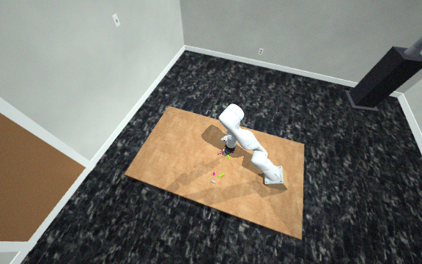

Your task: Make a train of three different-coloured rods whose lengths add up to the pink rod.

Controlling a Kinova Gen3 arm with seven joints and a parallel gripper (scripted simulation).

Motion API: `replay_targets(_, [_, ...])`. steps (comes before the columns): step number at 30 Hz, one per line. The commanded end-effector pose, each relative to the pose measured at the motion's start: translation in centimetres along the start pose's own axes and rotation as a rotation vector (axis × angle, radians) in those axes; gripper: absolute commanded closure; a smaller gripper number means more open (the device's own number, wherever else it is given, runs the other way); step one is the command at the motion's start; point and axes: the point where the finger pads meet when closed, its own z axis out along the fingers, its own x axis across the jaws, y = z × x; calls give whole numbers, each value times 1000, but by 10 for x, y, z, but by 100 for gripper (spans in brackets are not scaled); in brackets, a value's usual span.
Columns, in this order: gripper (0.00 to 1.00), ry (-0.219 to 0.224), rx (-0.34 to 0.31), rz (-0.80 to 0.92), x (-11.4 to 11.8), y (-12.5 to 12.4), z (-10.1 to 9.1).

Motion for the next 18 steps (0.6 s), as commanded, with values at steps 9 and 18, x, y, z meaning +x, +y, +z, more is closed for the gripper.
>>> replay_targets(9, [0,-5,5,75,-4,1,-1])
replay_targets(18, [0,-6,5,105,-5,1,-2])
